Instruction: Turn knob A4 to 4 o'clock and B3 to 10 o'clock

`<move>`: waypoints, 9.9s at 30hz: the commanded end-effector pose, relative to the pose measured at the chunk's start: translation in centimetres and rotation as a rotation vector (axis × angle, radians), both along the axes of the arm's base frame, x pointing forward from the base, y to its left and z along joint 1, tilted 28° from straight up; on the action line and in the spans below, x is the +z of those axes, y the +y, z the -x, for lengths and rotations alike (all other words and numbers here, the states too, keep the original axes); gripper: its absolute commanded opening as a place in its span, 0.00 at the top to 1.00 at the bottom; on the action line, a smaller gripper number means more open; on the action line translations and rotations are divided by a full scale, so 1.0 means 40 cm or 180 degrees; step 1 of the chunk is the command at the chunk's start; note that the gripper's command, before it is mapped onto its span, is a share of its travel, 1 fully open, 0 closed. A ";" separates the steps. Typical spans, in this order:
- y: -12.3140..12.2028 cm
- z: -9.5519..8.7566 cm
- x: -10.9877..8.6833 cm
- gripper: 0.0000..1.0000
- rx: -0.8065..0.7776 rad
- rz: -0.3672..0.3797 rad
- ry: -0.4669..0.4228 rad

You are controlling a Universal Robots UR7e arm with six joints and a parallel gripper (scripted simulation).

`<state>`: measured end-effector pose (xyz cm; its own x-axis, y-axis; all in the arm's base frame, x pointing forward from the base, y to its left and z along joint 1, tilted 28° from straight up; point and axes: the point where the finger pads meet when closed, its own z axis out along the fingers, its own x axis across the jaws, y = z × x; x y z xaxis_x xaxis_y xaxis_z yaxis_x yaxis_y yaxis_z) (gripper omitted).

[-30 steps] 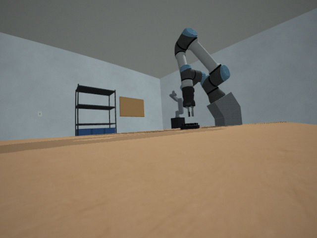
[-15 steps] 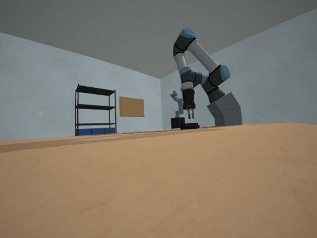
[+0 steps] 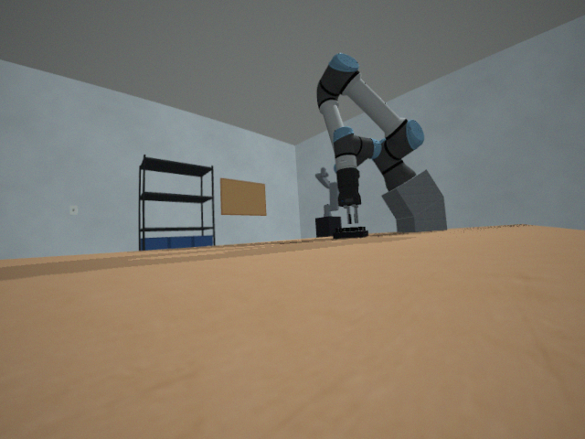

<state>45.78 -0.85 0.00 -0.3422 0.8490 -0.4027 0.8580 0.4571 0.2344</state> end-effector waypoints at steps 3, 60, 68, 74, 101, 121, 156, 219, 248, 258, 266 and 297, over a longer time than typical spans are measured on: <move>-0.003 -0.006 -0.010 0.54 0.0001 0.0001 -0.0005; -0.006 -0.009 -0.018 0.54 0.0001 0.0001 -0.0005; -0.010 -0.015 -0.032 0.54 0.0001 0.0001 -0.0005; -0.012 -0.019 -0.040 0.54 0.0001 0.0001 -0.0005; -0.014 -0.021 -0.046 0.54 0.0001 0.0001 -0.0005; -0.014 -0.021 -0.046 0.70 0.0001 0.0001 -0.0005; -0.014 -0.021 -0.046 0.70 0.0005 0.0002 -0.0004; -0.014 -0.021 -0.046 0.70 0.1887 0.0819 0.0561; -0.014 -0.021 -0.046 0.70 0.3417 0.1483 0.1020; -0.014 -0.021 -0.046 0.70 0.3913 0.1698 0.1169; -0.014 -0.021 -0.046 0.70 0.4154 0.1802 0.1242; -0.014 -0.021 -0.046 0.70 0.4658 0.2021 0.1393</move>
<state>46.60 -1.42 -1.86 -0.8283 -0.5226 -0.2022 -0.4086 0.8103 -0.4201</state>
